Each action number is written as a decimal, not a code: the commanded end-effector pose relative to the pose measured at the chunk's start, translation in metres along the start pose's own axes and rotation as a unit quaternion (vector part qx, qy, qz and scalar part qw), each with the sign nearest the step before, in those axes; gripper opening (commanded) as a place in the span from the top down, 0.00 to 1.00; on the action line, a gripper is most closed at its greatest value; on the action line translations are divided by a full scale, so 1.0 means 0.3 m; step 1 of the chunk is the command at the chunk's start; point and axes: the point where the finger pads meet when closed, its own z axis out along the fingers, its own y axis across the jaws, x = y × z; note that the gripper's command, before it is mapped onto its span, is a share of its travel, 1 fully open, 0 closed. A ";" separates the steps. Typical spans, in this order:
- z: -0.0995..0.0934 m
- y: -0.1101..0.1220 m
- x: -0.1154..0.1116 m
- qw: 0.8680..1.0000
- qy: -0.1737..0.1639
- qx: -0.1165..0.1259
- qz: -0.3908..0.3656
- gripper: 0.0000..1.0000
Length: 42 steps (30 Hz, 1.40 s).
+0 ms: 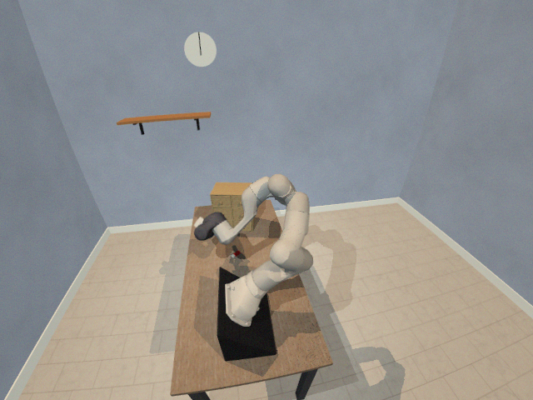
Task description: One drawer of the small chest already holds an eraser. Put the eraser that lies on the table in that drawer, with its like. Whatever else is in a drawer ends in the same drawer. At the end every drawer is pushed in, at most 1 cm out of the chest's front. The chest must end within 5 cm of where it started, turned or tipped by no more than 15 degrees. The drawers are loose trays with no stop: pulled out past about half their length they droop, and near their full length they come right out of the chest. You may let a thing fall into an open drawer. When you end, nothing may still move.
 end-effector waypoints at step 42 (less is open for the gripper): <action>0.079 0.014 0.028 0.990 0.120 -0.018 0.071 0.80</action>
